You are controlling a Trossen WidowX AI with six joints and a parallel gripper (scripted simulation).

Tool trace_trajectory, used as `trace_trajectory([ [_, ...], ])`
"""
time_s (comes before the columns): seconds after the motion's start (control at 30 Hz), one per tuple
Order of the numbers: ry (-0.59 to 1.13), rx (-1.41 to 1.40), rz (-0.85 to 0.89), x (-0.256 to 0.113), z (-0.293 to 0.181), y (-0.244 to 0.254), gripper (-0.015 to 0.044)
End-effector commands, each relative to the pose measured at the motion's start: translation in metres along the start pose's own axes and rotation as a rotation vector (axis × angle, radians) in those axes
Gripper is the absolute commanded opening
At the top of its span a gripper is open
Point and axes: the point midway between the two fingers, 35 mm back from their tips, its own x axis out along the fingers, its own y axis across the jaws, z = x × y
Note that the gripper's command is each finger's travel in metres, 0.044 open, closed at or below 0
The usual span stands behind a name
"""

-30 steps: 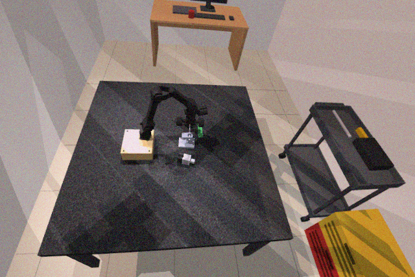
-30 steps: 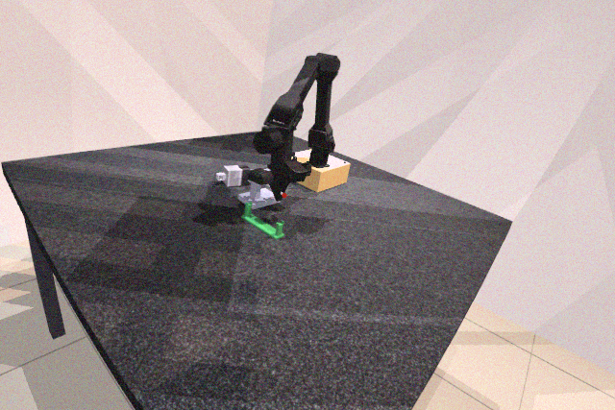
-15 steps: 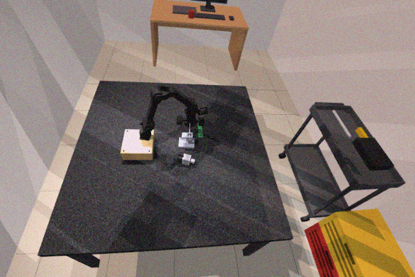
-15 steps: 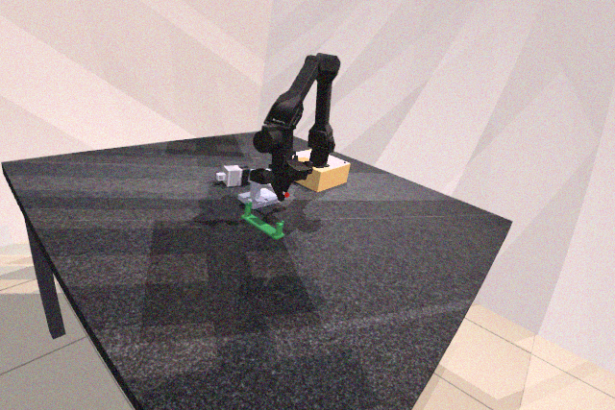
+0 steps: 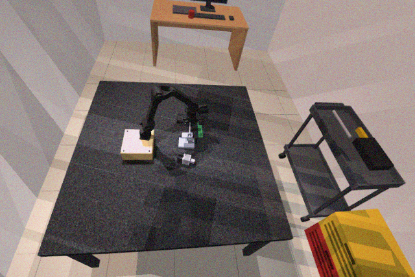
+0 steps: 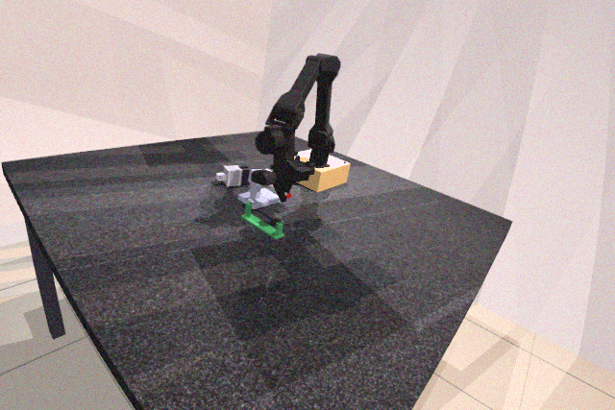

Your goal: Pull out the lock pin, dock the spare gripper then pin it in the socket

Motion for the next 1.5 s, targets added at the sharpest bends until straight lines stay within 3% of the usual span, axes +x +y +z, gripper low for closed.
trace_trajectory([
  [0.0,-0.006,0.0,-0.003,-0.002,0.005,-0.003,0.0],
  [1.47,0.001,0.007,0.032,0.001,0.03,-0.003,0.0],
])
